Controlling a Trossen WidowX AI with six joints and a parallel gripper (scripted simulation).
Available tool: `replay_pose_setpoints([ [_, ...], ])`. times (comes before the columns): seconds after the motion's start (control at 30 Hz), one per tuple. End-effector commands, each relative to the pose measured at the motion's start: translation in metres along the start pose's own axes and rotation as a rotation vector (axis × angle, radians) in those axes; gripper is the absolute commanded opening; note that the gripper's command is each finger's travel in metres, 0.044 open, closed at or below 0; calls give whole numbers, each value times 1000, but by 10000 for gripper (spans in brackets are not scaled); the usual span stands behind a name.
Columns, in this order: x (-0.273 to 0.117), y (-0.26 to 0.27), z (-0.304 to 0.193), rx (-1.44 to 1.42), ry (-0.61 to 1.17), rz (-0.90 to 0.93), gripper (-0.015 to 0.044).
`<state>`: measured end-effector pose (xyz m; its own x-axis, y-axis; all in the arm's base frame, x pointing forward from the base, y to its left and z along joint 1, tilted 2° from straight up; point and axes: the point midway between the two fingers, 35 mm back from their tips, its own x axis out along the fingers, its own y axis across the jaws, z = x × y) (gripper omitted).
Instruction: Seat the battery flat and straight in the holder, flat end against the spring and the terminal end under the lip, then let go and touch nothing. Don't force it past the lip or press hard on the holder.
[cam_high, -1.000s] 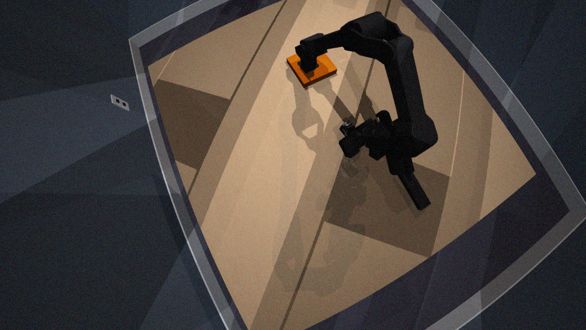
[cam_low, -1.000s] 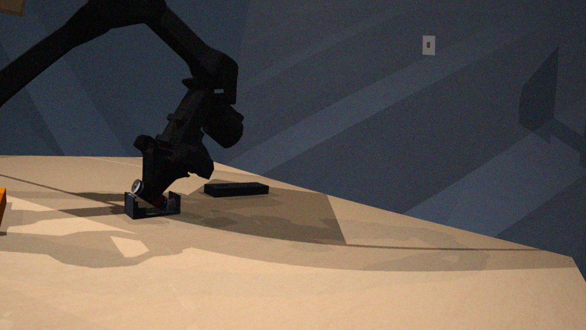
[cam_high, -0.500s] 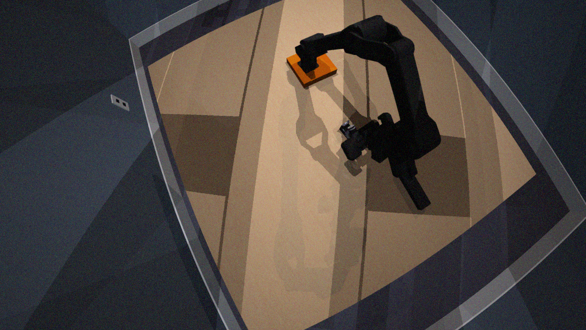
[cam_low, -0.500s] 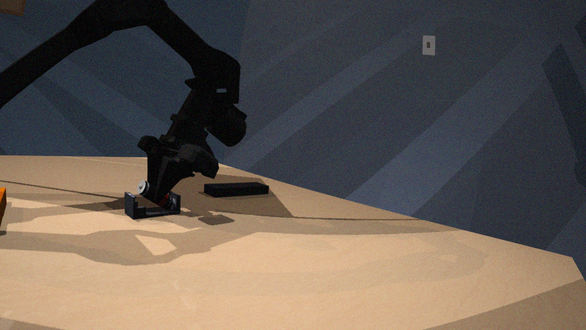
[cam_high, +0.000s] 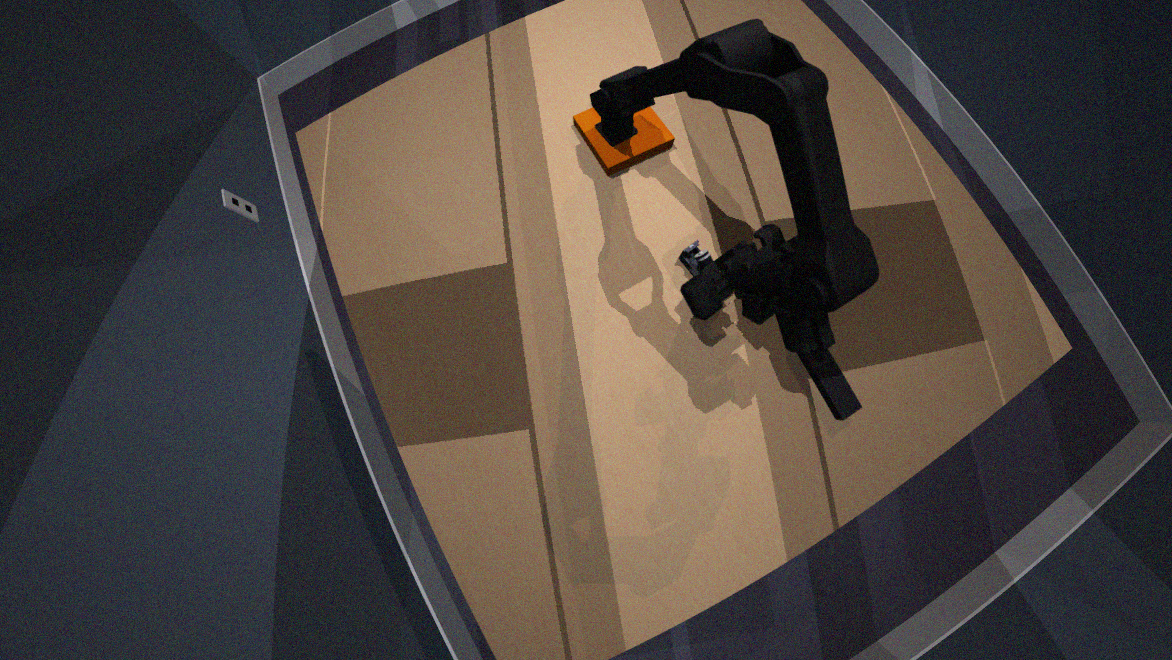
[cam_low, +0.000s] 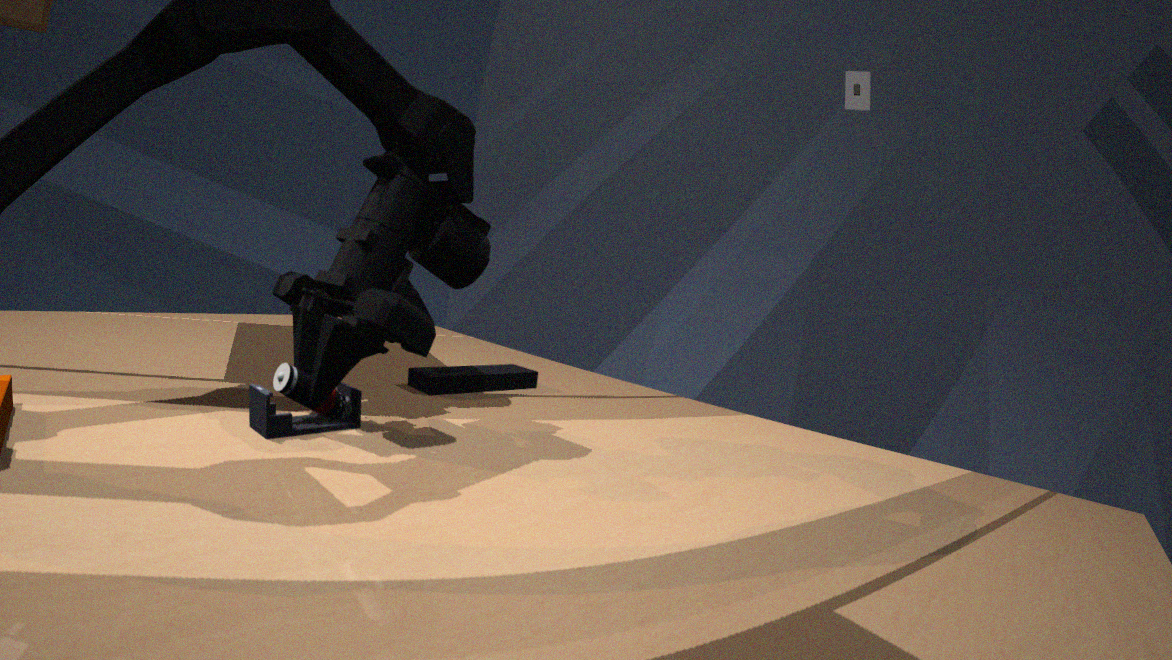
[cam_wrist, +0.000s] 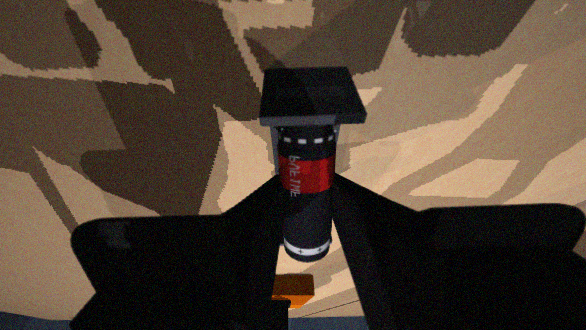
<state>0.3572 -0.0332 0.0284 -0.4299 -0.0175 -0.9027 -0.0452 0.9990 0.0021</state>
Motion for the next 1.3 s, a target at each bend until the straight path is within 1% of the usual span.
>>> replay_pose_setpoints([
  [0.0, -2, -1, 4, 1, -42, 0, 87],
  [1.27, 4, -1, 3, 3, -198, 4, 87],
])
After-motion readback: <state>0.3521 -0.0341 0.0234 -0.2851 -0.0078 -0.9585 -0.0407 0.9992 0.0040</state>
